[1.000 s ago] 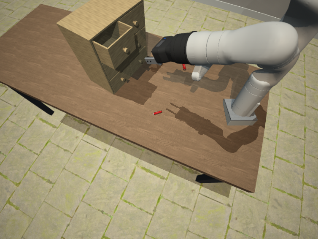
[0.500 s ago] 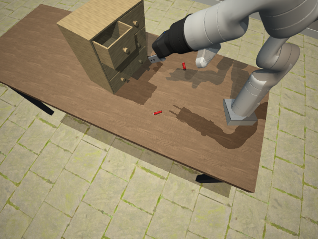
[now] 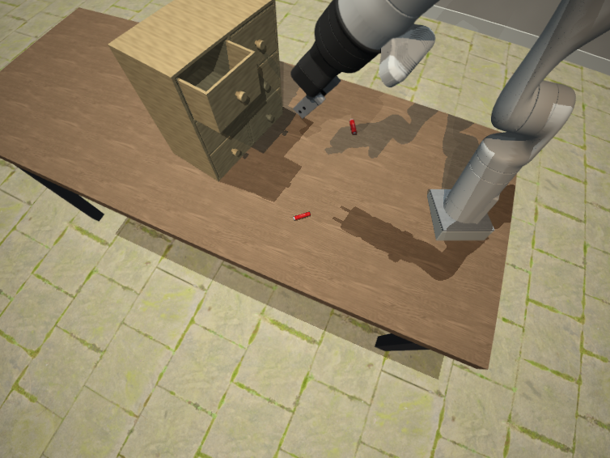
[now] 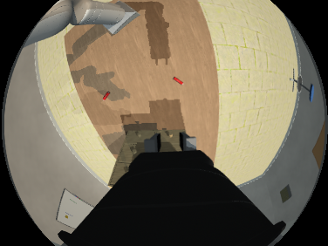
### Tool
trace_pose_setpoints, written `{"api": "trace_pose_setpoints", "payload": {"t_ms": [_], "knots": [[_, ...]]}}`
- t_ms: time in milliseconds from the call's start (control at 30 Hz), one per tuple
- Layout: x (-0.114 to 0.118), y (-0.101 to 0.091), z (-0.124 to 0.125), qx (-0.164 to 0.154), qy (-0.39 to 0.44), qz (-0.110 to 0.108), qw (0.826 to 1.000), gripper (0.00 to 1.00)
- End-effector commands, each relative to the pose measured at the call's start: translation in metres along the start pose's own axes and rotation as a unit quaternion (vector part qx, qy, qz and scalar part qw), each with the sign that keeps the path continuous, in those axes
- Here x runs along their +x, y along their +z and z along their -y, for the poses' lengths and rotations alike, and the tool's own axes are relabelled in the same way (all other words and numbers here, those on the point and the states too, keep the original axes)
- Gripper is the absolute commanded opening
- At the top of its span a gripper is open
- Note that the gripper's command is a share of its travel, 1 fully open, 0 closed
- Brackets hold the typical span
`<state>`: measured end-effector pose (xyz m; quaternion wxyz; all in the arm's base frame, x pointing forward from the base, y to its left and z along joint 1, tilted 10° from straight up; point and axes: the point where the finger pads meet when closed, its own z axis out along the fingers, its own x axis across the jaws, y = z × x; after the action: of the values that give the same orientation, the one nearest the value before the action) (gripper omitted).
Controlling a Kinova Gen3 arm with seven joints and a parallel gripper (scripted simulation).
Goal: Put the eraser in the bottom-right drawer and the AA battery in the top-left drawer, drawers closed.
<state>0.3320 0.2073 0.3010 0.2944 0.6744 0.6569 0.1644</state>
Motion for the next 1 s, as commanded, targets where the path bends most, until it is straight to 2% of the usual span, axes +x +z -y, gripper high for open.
{"api": "trace_pose_setpoints", "payload": {"t_ms": [0, 100, 167, 633, 733, 967], "knots": [[0.001, -0.007, -0.01, 0.023, 0.013, -0.003, 1.0, 0.67], [0.001, -0.013, -0.01, 0.058, 0.014, -0.002, 0.998, 0.67], [0.001, -0.013, -0.01, 0.058, 0.014, -0.002, 0.998, 0.67], [0.001, -0.044, -0.009, 0.207, 0.012, -0.005, 0.978, 0.67], [0.001, -0.046, -0.009, 0.215, 0.012, -0.006, 0.977, 0.67], [0.002, -0.056, -0.008, 0.26, 0.01, -0.01, 0.966, 0.67]]}}
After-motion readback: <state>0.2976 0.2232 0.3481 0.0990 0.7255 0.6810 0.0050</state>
